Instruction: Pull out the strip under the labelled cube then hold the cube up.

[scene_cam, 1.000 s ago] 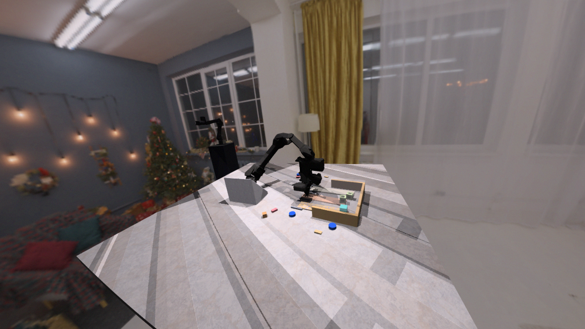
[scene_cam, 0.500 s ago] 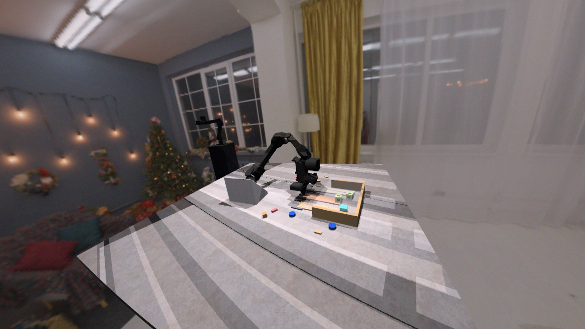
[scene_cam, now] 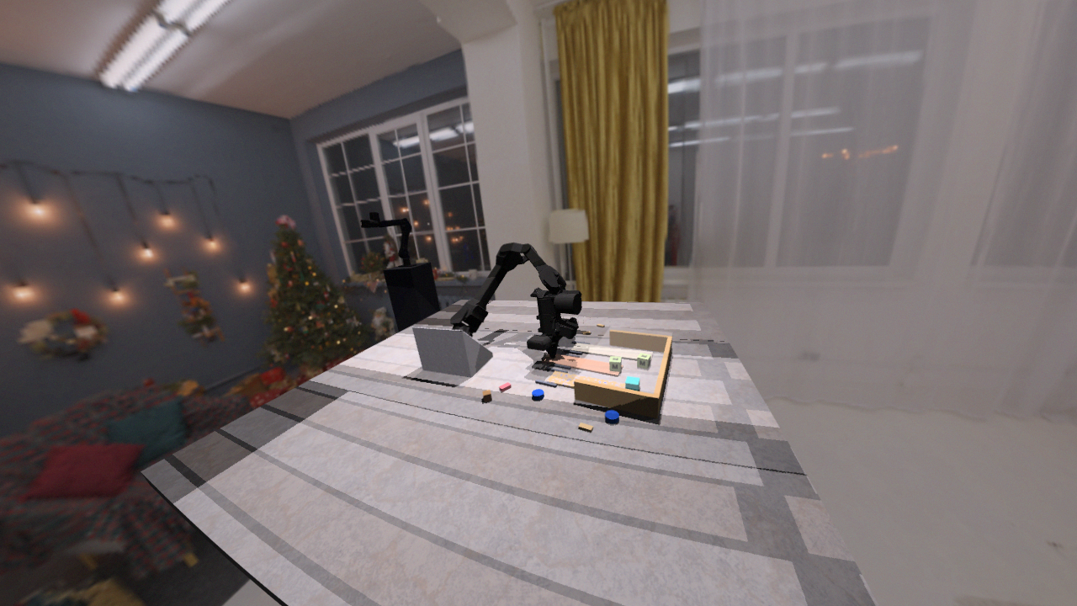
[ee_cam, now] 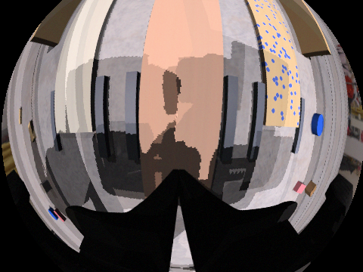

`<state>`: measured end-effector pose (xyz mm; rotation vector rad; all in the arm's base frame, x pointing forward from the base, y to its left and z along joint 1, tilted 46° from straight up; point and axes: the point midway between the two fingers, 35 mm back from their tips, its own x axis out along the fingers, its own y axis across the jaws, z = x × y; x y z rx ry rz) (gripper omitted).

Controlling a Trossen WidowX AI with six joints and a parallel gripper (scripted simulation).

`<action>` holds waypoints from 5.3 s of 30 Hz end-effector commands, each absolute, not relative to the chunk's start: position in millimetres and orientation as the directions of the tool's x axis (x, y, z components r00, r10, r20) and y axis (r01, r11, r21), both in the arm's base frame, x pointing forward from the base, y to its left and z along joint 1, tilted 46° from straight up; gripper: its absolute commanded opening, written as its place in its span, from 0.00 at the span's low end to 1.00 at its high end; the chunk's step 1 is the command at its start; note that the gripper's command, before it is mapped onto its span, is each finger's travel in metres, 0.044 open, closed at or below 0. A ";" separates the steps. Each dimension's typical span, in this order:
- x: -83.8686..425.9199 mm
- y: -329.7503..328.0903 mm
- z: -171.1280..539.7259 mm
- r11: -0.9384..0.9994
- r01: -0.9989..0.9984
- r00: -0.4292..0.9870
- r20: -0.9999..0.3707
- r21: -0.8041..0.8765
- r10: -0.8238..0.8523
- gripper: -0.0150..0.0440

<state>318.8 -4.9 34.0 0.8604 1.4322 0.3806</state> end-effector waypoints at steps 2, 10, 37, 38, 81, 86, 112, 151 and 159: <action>306.8 2.0 30.3 0.654 0.265 0.124 -0.697 0.709 0.706 0.25; 294.7 5.2 31.3 0.653 0.265 0.124 -0.697 0.709 0.706 0.25; 255.1 15.9 34.8 0.653 0.266 0.123 -0.697 0.709 0.706 0.25; 253.7 16.3 34.9 0.653 0.267 0.123 -0.697 0.709 0.707 0.25; 211.2 27.7 38.8 0.653 0.268 0.121 -0.697 0.709 0.707 0.25; 211.2 27.7 38.8 0.653 0.268 0.121 -0.697 0.709 0.707 0.25; 211.2 27.7 38.8 0.653 0.268 0.121 -0.697 0.709 0.707 0.25; 305.5 -39.8 68.5 0.694 0.086 0.124 -0.699 0.715 0.705 1.00; 335.0 -50.5 69.1 0.694 0.085 0.125 -0.699 0.715 0.704 1.00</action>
